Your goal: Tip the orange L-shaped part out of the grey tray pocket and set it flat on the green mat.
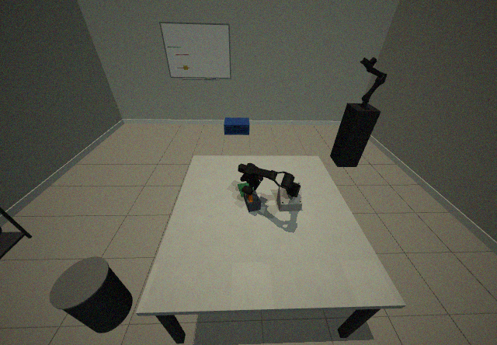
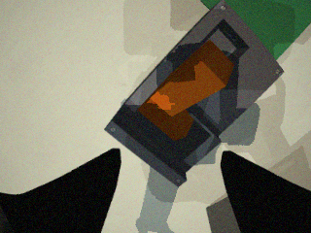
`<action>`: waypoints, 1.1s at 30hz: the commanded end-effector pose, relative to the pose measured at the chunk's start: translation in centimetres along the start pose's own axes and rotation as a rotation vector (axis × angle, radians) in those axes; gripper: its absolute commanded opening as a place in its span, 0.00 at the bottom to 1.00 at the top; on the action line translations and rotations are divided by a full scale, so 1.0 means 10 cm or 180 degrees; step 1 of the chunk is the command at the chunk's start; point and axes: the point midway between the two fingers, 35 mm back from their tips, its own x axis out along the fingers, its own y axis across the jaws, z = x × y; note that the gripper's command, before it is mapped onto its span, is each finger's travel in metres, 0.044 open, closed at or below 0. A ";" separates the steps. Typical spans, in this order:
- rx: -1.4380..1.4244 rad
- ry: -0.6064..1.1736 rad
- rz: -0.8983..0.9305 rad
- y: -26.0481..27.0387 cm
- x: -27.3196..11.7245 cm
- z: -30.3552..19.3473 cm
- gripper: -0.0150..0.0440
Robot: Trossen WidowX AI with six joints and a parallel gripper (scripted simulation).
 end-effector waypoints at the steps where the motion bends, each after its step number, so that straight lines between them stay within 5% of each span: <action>1: 0.2072 -0.0047 -0.0017 -0.21 -0.03 0.32 0.73; 33: 0.2291 -0.0047 -0.0012 -0.23 0.37 0.36 0.73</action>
